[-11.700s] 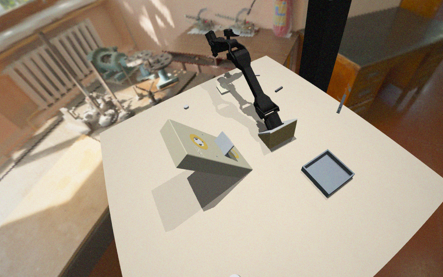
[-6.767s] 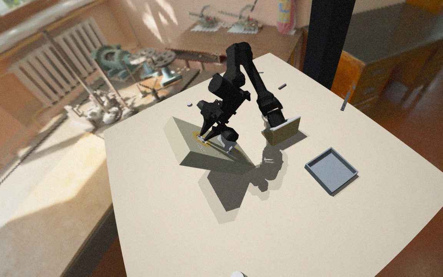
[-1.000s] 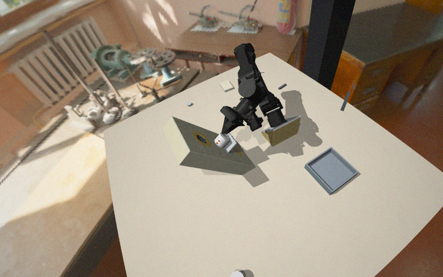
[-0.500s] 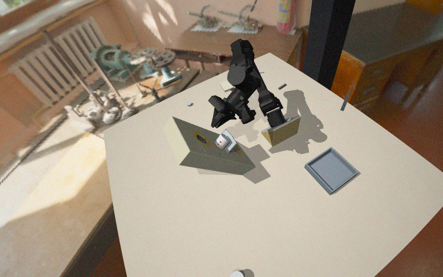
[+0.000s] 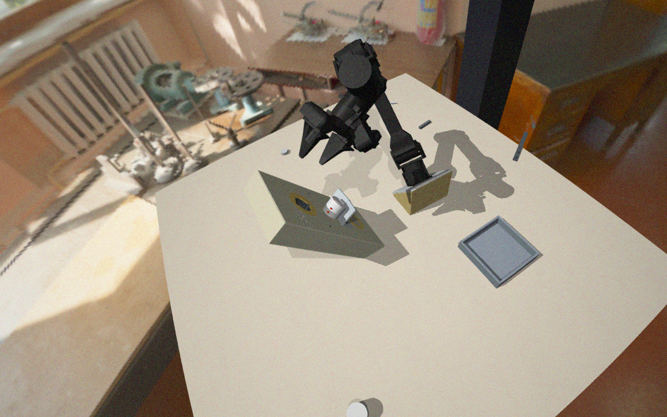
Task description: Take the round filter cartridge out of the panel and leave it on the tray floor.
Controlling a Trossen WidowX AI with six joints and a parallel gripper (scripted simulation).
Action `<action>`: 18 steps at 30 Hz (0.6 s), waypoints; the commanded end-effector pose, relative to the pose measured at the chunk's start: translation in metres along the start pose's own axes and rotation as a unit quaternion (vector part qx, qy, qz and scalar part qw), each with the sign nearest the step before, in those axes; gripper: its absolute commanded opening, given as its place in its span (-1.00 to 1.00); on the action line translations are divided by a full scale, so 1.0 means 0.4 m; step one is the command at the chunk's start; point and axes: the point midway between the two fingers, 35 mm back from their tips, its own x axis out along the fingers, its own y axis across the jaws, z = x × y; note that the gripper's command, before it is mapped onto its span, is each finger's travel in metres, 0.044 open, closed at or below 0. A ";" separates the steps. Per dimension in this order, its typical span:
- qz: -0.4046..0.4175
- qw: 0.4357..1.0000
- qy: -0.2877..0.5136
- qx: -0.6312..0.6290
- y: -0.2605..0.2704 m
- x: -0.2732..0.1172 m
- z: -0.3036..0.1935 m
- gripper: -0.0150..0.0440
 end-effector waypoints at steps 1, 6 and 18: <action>0.015 0.999 -0.002 0.046 0.012 0.005 0.008 0.60; 0.060 0.967 -0.005 0.246 0.072 0.035 0.035 0.54; 0.159 0.724 0.079 0.667 0.233 0.084 0.083 0.54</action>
